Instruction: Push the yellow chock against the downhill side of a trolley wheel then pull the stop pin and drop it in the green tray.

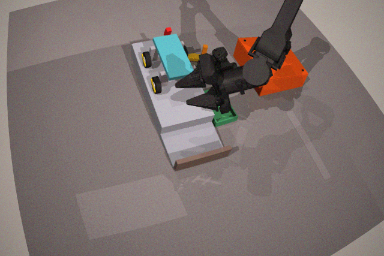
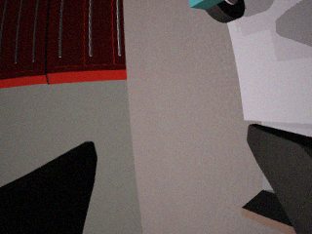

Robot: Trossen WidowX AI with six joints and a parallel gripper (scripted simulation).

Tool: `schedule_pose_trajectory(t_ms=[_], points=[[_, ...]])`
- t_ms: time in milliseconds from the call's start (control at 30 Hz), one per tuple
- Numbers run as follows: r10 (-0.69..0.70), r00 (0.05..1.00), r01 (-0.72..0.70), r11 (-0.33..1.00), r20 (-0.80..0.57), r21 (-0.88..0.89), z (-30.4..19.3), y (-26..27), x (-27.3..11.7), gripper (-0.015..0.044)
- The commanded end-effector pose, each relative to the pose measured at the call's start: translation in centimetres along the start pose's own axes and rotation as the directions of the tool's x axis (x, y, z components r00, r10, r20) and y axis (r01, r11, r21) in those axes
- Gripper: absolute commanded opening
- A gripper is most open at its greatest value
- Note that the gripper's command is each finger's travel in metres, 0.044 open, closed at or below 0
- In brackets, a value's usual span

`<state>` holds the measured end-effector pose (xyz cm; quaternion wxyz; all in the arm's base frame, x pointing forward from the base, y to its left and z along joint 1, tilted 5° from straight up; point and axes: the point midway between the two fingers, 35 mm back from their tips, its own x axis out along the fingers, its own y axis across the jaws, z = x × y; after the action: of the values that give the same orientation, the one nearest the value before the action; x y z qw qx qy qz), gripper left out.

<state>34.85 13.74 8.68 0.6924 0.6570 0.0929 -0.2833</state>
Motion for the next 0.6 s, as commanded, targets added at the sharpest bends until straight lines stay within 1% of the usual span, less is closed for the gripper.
schedule_pose_trajectory(t_ms=[0,100,233,400,567], points=[[-0.001,1.0,0.001,1.0,0.0,-0.003,0.0,0.0,0.0,0.0374],[-0.01,1.0,0.01,0.999,0.001,-0.051,0.4,0.3,0.2,0.0295],[-0.037,0.999,0.037,0.981,0.004,-0.189,1.6,1.0,0.7,0.019],[-0.082,0.996,0.087,0.922,0.031,-0.378,3.8,1.8,1.7,0.019],[-0.129,0.99,0.141,0.822,0.061,-0.552,6.4,2.4,2.7,0.019]])
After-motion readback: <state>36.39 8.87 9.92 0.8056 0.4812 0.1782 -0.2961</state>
